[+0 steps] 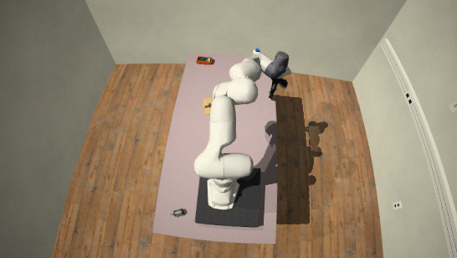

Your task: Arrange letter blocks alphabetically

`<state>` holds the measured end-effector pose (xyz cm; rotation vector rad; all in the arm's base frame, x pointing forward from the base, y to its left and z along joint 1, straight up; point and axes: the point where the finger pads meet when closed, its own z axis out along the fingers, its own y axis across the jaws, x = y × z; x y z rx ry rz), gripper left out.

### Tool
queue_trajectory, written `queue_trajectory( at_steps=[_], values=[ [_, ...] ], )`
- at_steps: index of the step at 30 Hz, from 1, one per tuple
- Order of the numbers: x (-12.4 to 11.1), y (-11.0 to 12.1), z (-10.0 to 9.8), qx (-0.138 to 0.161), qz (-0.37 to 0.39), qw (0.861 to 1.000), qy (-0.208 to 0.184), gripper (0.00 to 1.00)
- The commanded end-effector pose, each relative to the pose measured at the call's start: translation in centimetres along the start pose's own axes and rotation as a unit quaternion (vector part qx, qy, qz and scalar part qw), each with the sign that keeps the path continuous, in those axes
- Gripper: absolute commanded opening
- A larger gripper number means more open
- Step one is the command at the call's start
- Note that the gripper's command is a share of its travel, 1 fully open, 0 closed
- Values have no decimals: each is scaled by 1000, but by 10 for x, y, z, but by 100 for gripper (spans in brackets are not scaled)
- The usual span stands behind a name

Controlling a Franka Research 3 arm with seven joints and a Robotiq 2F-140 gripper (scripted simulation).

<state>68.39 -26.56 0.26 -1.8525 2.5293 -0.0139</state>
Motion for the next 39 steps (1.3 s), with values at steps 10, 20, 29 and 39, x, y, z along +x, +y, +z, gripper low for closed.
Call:
queue_trajectory(
  at_steps=[10, 20, 29, 39],
  values=[
    [-1, 3, -67, -5, 0, 1000, 0, 24],
    [-1, 3, -69, -5, 0, 1000, 0, 24],
    [-93, 31, -72, -6, -52, 999, -2, 24],
    [-246, 120, -75, -7, -161, 987, -3, 24]
  ],
)
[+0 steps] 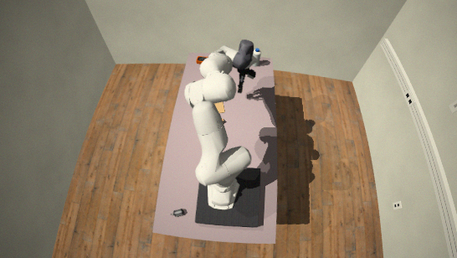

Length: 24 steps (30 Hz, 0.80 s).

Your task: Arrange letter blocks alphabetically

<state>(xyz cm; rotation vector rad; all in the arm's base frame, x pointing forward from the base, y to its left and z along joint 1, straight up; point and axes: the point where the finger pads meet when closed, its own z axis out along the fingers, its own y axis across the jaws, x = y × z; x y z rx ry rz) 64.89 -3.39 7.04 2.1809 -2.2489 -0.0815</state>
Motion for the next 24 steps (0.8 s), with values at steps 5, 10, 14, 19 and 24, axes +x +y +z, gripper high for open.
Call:
queue_trajectory(
  at_steps=[5, 10, 14, 19, 24],
  values=[
    [-133, 60, 1, 19, -100, 995, 16, 24],
    [-173, 90, 4, 19, -137, 990, 18, 24],
    [-174, 91, 4, 19, -137, 990, 18, 24],
    [-174, 91, 4, 19, -137, 990, 18, 24],
    [-174, 91, 5, 19, -137, 990, 18, 24]
  ],
)
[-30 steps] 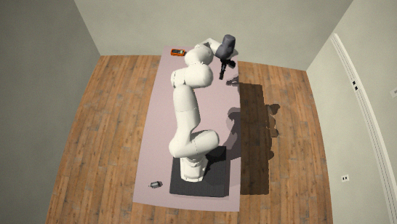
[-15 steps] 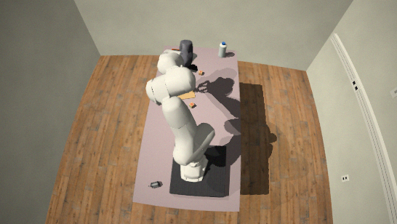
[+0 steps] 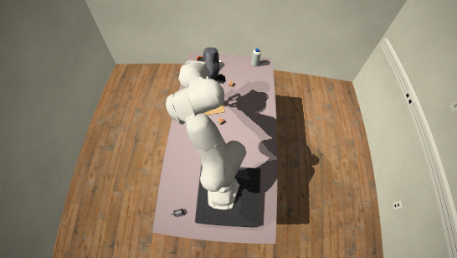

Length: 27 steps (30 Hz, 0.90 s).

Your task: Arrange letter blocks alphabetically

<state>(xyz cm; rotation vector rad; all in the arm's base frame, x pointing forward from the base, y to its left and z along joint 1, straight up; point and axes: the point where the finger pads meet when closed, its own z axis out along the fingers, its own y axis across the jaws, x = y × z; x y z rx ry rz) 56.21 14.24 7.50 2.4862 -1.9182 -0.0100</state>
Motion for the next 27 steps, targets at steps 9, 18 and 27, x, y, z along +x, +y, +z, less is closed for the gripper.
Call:
queue_trajectory(
  at_steps=[9, 18, 27],
  values=[
    [0, -2, 11, 3, 6, 1000, 3, 24],
    [1, -3, 50, 3, 6, 1000, 3, 24],
    [1, -3, 80, 3, 6, 1000, 3, 24]
  ],
)
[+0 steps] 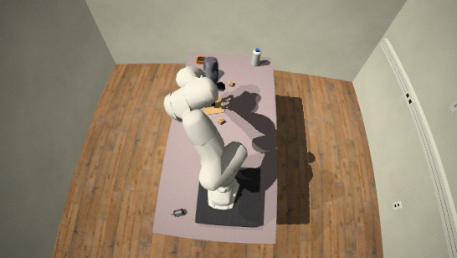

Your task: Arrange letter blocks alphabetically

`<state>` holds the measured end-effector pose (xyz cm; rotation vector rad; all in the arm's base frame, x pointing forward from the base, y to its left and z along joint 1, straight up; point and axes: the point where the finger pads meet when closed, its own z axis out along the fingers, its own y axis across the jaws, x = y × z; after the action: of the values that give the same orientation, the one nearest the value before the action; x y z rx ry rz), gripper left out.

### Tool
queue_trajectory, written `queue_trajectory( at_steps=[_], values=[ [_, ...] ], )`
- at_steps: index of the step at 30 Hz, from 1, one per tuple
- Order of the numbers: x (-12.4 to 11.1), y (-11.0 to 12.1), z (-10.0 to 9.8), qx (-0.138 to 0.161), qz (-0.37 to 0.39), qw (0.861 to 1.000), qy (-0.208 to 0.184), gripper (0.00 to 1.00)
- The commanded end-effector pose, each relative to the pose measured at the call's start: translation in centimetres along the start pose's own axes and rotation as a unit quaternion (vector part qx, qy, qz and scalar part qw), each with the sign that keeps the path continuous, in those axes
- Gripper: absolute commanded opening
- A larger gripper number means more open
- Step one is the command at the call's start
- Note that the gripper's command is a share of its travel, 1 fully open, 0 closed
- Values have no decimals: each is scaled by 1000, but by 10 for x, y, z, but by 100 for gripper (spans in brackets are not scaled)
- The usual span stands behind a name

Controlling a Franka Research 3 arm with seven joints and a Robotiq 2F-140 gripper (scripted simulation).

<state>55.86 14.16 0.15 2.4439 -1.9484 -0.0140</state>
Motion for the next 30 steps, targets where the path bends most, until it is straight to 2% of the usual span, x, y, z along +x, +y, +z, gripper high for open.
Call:
queue_trajectory(
  at_steps=[1, 8, 30],
  values=[
    [1, -7, 10, 9, -10, 1000, -1, 24],
    [1, -7, 21, 9, -10, 1000, -1, 24],
    [1, -7, 22, 9, -10, 1000, -1, 24]
  ],
)
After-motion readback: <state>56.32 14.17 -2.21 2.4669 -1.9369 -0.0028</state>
